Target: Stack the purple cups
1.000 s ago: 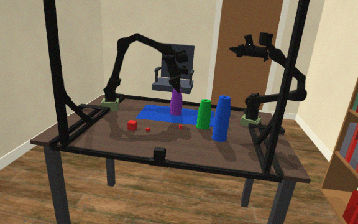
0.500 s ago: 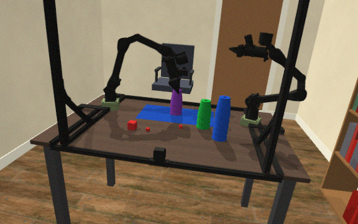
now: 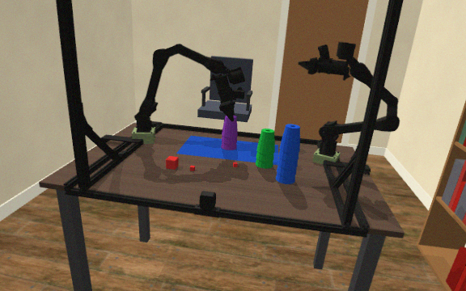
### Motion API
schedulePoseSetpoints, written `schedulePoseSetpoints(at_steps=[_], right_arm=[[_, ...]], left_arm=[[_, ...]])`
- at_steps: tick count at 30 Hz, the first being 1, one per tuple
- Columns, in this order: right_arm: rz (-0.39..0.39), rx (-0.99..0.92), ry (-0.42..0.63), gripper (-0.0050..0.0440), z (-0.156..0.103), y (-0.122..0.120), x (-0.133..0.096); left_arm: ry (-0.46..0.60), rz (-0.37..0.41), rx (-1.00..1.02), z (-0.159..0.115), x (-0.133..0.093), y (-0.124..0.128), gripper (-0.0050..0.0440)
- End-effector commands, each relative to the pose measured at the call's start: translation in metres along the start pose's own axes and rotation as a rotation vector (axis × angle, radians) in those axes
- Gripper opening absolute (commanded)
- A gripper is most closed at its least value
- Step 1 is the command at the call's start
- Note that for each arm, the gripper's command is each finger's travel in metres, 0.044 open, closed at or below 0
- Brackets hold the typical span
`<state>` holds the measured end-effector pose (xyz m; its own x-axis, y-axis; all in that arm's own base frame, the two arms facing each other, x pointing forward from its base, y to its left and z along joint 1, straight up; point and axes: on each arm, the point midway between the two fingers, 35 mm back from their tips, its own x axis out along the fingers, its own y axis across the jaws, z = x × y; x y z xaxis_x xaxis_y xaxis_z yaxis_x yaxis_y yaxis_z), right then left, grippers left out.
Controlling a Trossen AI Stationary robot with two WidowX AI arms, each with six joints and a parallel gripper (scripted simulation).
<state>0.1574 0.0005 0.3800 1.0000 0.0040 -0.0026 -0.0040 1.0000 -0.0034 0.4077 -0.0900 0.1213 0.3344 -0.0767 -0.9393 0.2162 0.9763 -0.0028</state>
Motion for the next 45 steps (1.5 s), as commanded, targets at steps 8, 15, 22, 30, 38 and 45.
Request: schedulePoseSetpoints(at_steps=[8,15,22,30,38,45], right_arm=[[-0.004,0.003,-0.003,0.0,0.001,-0.001,0.0],[-0.004,0.003,-0.003,0.0,0.001,-0.001,0.0],[-0.004,0.003,-0.003,0.0,0.001,-0.001,0.0],[-0.004,0.003,-0.003,0.0,0.001,-0.001,0.0],[-0.004,0.003,-0.003,0.0,0.001,-0.001,0.0],[-0.004,0.003,-0.003,0.0,0.001,-0.001,0.0]], left_arm=[[0.001,0.003,-0.001,0.0,0.001,0.0,0.0189],[0.001,0.003,-0.001,0.002,-0.007,0.0,0.0045],[0.001,0.003,-0.001,0.002,-0.007,0.0,0.0],[0.001,0.003,-0.001,0.002,-0.007,0.0,0.0],[0.001,0.003,-0.001,0.007,-0.021,0.0,0.0],[0.001,0.003,-0.001,0.013,-0.042,0.0,0.0]])
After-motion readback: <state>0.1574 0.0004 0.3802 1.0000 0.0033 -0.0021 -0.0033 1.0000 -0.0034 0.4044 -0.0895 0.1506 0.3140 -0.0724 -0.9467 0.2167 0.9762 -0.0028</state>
